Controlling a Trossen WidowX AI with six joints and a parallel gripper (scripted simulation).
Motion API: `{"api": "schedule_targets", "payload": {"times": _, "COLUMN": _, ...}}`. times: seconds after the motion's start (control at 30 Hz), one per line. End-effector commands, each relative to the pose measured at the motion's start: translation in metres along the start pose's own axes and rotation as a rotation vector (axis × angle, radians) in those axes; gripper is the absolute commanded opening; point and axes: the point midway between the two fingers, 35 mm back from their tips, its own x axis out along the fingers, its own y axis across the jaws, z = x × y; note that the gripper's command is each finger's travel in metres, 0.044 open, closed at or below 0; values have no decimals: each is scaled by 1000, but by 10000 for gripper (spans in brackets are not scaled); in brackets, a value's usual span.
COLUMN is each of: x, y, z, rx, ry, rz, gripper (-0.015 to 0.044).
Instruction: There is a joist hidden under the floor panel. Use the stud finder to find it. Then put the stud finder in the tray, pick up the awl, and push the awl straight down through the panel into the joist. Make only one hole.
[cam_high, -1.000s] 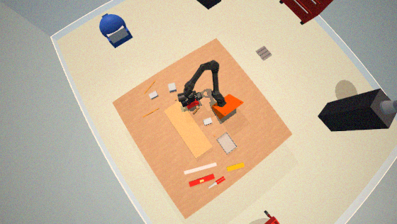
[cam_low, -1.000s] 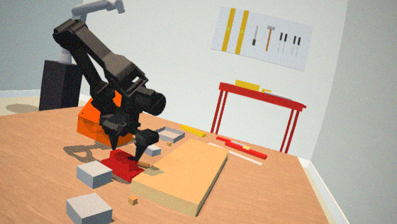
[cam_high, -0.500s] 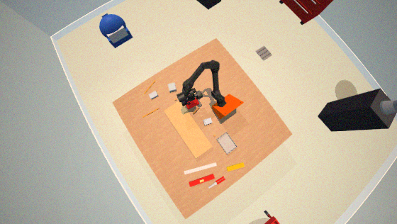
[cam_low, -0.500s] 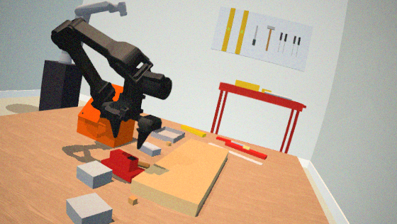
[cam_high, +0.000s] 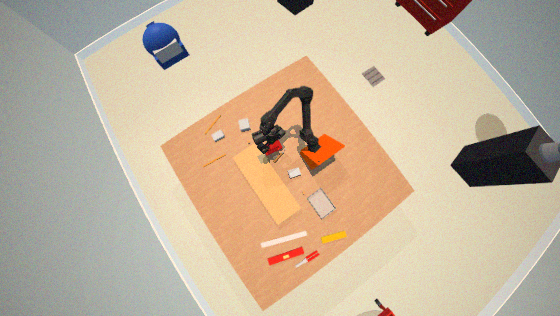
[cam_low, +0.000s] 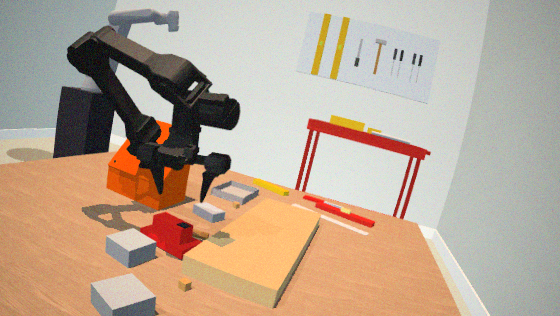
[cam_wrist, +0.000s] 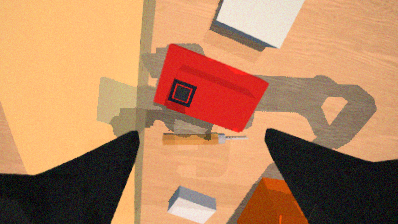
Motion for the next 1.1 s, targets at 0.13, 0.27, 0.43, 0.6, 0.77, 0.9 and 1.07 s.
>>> {"api": "schedule_targets", "payload": {"times": 0.13, "x": 20, "y": -4, "z": 1, "rx": -674, "ry": -105, "rz": 77, "gripper": 440}}
{"api": "schedule_targets", "payload": {"times": 0.27, "x": 27, "y": -6, "z": 2, "rx": -976, "ry": -175, "rz": 78, "gripper": 440}}
{"api": "schedule_targets", "payload": {"times": 0.43, "x": 33, "y": -8, "z": 3, "rx": -1225, "ry": -238, "rz": 61, "gripper": 440}}
{"api": "schedule_targets", "payload": {"times": 0.6, "x": 33, "y": -8, "z": 3, "rx": -1235, "ry": -241, "rz": 60, "gripper": 440}}
{"api": "schedule_targets", "payload": {"times": 0.77, "x": 33, "y": -8, "z": 3, "rx": -1235, "ry": -241, "rz": 60, "gripper": 440}}
{"api": "schedule_targets", "payload": {"times": 0.9, "x": 33, "y": -8, "z": 3, "rx": -1235, "ry": -241, "rz": 60, "gripper": 440}}
{"api": "schedule_targets", "payload": {"times": 1.07, "x": 33, "y": -8, "z": 3, "rx": -1235, "ry": -241, "rz": 60, "gripper": 440}}
